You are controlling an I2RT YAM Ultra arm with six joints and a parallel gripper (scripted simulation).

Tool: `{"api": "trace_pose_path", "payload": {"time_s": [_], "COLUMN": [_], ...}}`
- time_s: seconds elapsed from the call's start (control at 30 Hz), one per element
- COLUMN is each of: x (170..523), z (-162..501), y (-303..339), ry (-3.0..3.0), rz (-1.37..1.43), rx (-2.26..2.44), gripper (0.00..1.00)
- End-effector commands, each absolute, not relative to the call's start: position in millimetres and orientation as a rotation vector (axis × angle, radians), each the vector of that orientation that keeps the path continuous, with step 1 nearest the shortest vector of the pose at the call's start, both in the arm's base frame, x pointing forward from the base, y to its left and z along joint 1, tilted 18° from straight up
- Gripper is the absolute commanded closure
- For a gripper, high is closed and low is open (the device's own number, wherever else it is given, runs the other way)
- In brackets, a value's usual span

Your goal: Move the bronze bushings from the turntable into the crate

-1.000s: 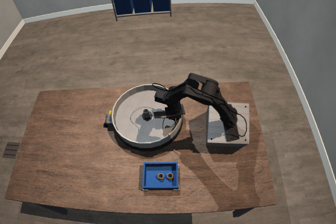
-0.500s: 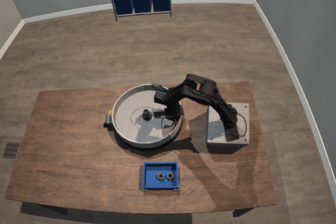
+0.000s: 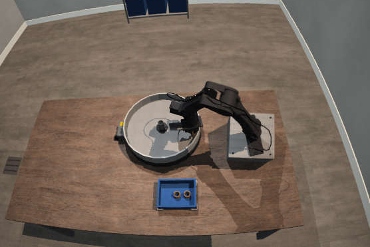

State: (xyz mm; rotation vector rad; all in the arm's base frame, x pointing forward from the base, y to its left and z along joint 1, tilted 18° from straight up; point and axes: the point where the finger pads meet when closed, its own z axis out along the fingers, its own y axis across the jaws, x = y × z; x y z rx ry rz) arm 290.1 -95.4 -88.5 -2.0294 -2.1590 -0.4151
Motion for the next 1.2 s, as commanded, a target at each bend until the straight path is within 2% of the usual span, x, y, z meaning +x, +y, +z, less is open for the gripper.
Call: {"api": "trace_pose_path", "payload": {"time_s": [0.0, 1.17], "x": [296.3, 292.4], "z": [-89.9, -93.4], "y": [-102.1, -97.1], "ry": [-2.153, -2.148], "rz": [-0.42, -0.414], "rx": [-2.054, -2.041], "gripper": [0.87, 0.87]}}
